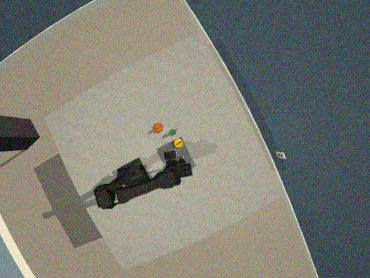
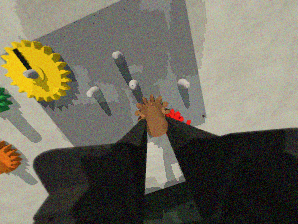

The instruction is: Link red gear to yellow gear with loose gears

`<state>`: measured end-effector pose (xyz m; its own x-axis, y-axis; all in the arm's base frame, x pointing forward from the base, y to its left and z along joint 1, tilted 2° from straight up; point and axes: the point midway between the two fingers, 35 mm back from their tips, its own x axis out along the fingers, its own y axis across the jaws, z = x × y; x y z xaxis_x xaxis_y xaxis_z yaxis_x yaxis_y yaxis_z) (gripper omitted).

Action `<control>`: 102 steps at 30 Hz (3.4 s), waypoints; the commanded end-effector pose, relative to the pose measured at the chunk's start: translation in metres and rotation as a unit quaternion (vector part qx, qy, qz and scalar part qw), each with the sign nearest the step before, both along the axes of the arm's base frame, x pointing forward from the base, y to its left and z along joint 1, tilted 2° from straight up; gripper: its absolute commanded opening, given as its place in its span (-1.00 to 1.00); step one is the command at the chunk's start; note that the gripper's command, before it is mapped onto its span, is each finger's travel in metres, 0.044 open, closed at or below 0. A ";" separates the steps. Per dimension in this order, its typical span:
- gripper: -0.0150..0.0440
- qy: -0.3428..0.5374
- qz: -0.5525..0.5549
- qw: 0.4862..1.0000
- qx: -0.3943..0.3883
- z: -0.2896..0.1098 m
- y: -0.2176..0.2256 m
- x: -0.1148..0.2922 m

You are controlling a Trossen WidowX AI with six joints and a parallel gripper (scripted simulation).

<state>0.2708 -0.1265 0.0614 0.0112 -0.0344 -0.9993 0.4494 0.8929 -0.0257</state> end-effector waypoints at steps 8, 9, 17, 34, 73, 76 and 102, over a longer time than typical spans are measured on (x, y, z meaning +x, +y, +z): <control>-0.49 -0.002 -0.136 0.991 0.000 -0.018 0.000 -0.002; -0.49 -0.003 -0.147 0.989 0.000 -0.018 0.000 -0.002; -0.49 -0.003 -0.162 0.987 0.000 -0.016 -0.001 -0.001; -0.49 0.004 0.049 0.999 -0.002 -0.018 -0.001 -0.002; -0.02 -0.001 -0.101 0.995 0.000 -0.002 -0.001 0.000; -0.02 0.000 -0.069 0.998 -0.001 0.020 0.000 -0.001; 1.00 -0.009 -0.259 0.966 0.010 0.016 0.174 0.112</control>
